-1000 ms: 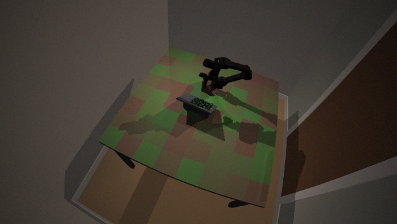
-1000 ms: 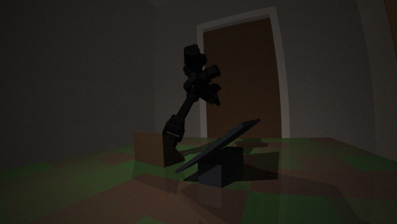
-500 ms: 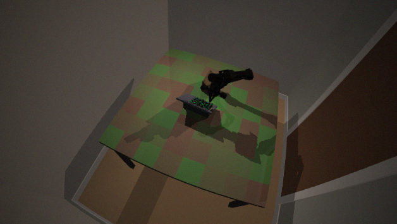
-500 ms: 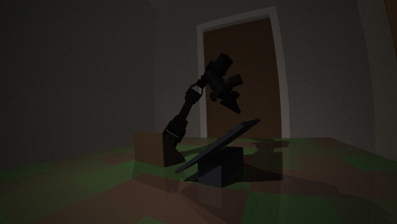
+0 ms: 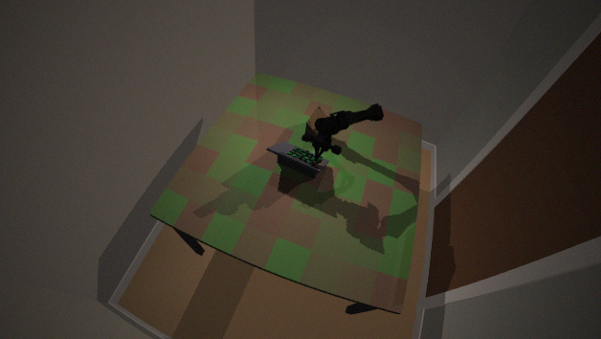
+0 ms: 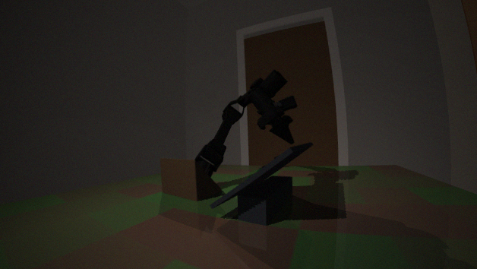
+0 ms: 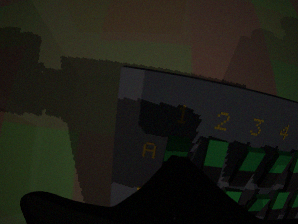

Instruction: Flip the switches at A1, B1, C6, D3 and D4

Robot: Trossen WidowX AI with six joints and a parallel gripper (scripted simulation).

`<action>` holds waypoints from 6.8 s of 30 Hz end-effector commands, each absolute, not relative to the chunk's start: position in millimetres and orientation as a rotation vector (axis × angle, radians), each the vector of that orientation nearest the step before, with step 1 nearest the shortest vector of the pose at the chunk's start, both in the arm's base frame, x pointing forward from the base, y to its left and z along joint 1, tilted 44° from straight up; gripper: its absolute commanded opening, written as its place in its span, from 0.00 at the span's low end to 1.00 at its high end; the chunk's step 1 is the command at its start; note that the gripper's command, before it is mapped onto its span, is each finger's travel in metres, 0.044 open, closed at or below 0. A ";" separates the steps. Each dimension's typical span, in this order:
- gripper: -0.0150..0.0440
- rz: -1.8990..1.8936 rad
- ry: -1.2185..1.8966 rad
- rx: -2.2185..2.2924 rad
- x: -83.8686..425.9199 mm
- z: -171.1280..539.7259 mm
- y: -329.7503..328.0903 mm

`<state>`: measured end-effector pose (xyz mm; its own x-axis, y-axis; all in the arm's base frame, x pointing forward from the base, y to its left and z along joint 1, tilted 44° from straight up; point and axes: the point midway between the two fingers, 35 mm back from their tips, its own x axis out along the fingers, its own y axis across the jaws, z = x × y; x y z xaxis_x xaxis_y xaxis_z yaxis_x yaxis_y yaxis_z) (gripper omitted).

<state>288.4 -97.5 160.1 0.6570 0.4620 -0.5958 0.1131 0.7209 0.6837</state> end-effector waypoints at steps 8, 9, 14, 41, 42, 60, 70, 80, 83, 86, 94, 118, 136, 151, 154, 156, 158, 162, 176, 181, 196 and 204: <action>0.25 0.220 0.854 0.761 296.9 151.5 -91.1; 0.25 0.220 0.854 0.761 296.9 151.5 -91.1; 0.25 0.220 0.854 0.761 296.9 151.5 -91.1; 0.25 0.220 0.854 0.761 298.1 150.5 -90.3; 0.25 0.220 0.854 0.761 298.2 150.4 -90.2; 0.25 0.220 0.853 0.761 299.8 149.0 -89.1; 0.25 0.220 0.853 0.761 300.7 148.3 -88.5; 0.25 0.214 0.847 0.759 279.1 165.7 -105.1; 0.25 0.208 0.834 0.763 258.0 183.4 -116.8; 0.25 0.208 0.833 0.764 256.5 184.7 -117.5; 0.25 0.208 0.834 0.765 227.2 167.5 -96.4; 0.25 0.220 0.856 0.763 262.6 138.3 -73.4; 0.25 0.220 0.855 0.762 267.7 134.1 -70.0; 0.25 0.220 0.855 0.762 268.2 133.7 -69.6; 0.25 0.220 0.855 0.762 268.5 133.4 -69.4; 0.25 0.220 0.855 0.762 268.6 133.3 -69.3; 0.25 0.220 0.855 0.762 268.8 133.1 -69.2; 0.25 0.220 0.855 0.762 269.2 132.8 -68.9; 0.25 0.220 0.855 0.762 270.4 131.7 -68.1; 0.25 0.220 0.855 0.762 270.9 131.4 -67.8; 0.25 0.216 0.852 0.759 258.7 140.8 -78.1; 0.25 0.208 0.834 0.765 227.2 167.5 -96.4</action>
